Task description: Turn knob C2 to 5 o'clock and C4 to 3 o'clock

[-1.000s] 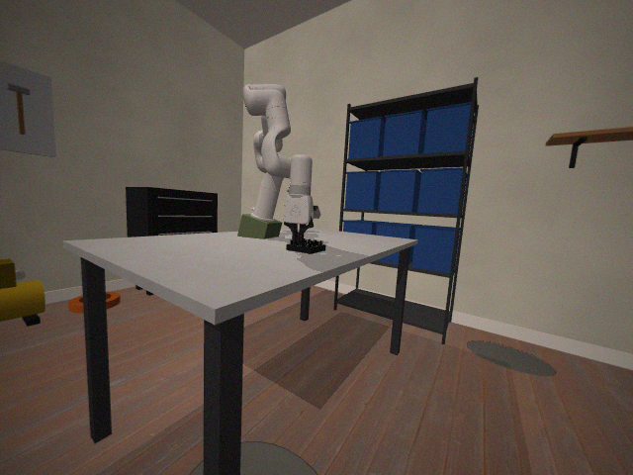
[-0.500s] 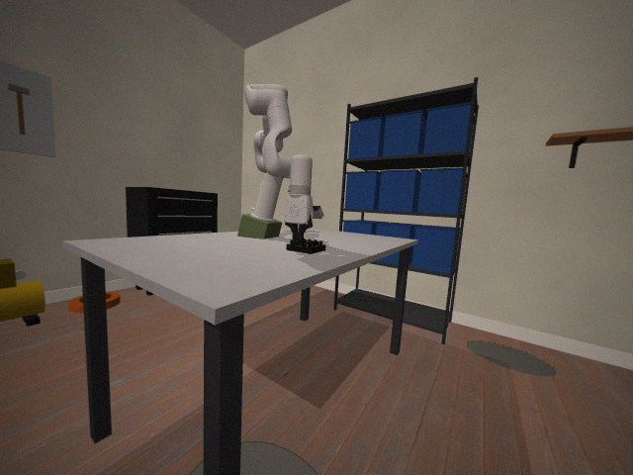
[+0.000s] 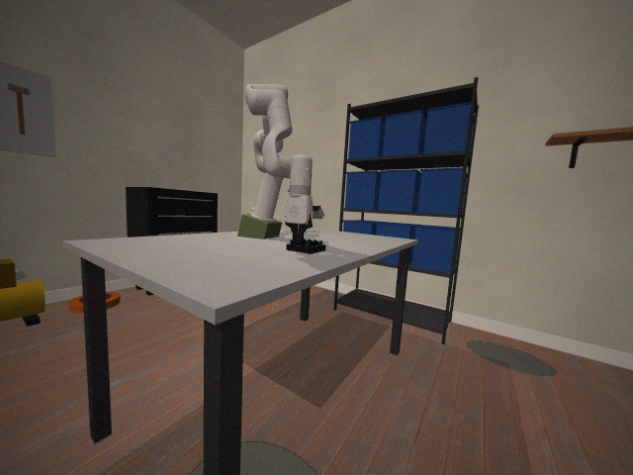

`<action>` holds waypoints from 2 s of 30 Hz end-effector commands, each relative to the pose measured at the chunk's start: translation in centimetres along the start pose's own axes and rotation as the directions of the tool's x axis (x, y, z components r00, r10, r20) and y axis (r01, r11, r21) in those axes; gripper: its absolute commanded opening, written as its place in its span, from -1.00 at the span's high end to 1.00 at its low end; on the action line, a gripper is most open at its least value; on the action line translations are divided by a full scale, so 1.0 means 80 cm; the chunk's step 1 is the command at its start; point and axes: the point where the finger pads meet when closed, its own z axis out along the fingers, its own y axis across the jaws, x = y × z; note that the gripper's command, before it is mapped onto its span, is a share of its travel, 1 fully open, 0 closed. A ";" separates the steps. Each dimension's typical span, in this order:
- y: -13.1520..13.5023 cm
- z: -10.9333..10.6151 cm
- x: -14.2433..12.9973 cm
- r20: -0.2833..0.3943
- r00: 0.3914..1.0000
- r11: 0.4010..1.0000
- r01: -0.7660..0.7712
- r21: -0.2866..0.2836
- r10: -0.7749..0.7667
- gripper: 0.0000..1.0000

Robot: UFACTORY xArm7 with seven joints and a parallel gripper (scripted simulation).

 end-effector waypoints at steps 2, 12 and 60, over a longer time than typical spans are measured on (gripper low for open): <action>0.001 -0.001 -0.001 0.002 1.000 1.000 0.000 -0.002 0.000 0.84; 0.001 -0.001 -0.001 0.002 1.000 1.000 0.000 -0.002 0.000 0.61; 0.001 -0.046 -0.001 0.002 1.000 1.000 0.000 -0.002 0.000 0.61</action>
